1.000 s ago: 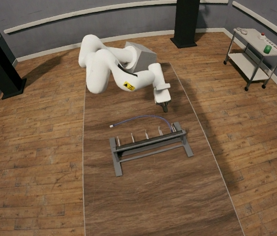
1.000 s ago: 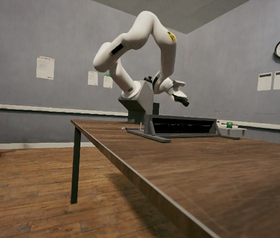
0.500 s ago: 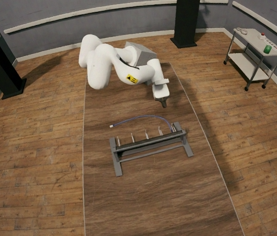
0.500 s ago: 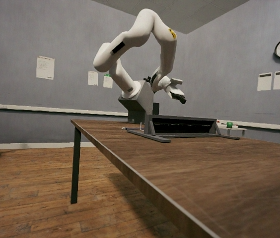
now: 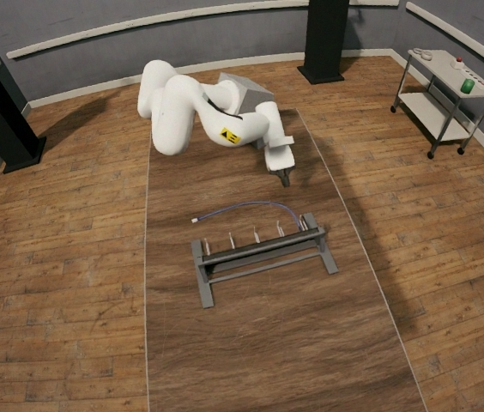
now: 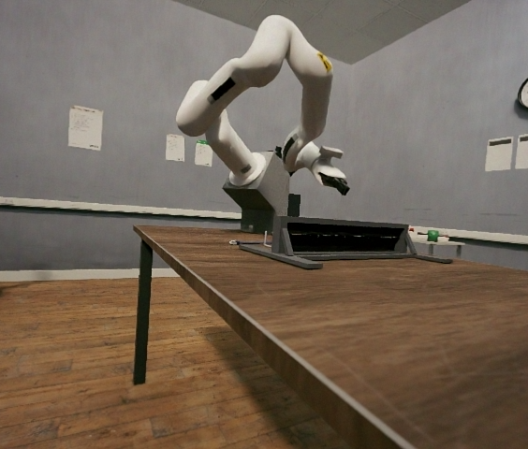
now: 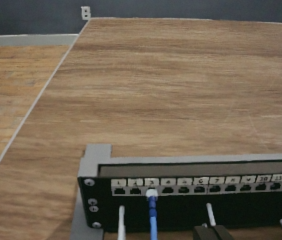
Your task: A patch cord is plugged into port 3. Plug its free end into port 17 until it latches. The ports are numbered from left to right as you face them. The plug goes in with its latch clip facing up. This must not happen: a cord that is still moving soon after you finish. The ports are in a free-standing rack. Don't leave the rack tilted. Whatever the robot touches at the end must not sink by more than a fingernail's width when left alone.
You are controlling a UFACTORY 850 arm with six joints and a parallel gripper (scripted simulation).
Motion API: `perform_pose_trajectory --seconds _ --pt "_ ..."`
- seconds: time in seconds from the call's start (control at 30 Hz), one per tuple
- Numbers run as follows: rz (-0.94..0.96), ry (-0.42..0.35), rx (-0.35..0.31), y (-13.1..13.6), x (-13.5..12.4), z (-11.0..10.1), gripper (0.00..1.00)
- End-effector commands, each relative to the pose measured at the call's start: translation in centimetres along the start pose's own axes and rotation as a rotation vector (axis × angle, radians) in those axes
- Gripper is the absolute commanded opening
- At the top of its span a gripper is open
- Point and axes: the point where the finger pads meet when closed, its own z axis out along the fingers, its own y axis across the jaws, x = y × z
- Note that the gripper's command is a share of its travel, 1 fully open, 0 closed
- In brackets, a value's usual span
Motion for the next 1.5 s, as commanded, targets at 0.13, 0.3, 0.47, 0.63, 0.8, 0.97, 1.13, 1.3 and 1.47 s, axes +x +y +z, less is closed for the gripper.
perform_pose_trajectory --seconds 0.13,0.3,0.47,0.63,0.8,0.97,1.13,1.3,1.47 --pt "0.001 0.001 0.000 3.3 0.1 0.0 0.00" --pt "0.001 0.001 0.000 4.9 0.1 0.0 0.00" --pt "0.001 0.001 0.000 7.3 0.1 0.0 0.00" --pt "0.001 0.001 0.000 9.0 0.1 0.0 0.00" --pt "0.001 0.001 0.000 9.5 0.1 0.0 0.00" --pt "0.001 0.001 0.000 9.5 0.1 0.0 0.00" --pt "0.001 0.001 0.000 9.5 0.1 0.2 0.00" --pt "0.001 0.001 0.000 9.5 0.1 1.2 0.00" --pt "0.001 0.001 0.000 9.5 0.1 2.0 0.00"
